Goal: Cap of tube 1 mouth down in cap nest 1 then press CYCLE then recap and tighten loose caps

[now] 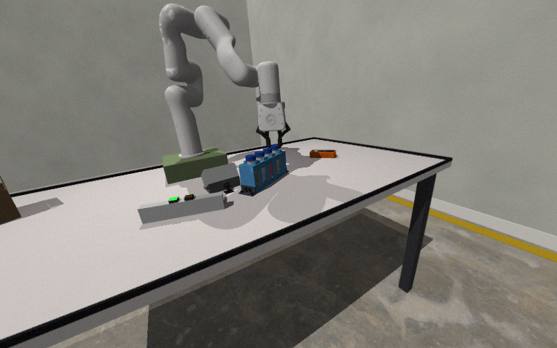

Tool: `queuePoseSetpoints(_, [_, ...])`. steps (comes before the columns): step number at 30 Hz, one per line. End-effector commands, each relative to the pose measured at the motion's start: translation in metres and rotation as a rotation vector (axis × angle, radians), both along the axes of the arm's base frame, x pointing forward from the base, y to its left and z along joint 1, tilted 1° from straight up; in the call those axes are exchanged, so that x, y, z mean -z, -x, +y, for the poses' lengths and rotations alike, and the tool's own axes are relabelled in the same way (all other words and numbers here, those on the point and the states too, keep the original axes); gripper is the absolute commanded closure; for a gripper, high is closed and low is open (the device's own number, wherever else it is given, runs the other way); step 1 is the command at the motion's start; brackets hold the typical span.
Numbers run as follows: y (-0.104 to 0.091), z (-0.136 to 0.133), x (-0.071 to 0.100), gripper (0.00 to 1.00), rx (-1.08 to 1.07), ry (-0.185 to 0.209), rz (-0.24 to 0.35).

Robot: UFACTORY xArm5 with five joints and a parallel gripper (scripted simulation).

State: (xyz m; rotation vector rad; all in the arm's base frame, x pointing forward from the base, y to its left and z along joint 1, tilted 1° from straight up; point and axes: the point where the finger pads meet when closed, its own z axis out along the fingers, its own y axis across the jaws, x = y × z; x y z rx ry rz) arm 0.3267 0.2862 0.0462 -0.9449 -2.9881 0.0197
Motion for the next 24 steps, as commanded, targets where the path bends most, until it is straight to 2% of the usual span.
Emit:
queuePoseSetpoints(1, [-0.0008,0.0007,-0.0008,1.0,0.0,0.001,-0.005])
queuePoseSetpoints(11, [-0.0008,0.0007,-0.0008,1.0,0.0,0.001,-0.005])
queuePoseSetpoints(15, [-0.0008,0.0007,-0.0007,1.0,0.067,0.002,-0.006])
queuePoseSetpoints(24, [-0.0008,0.0007,-0.0003,1.0,0.367,0.004,-0.009])
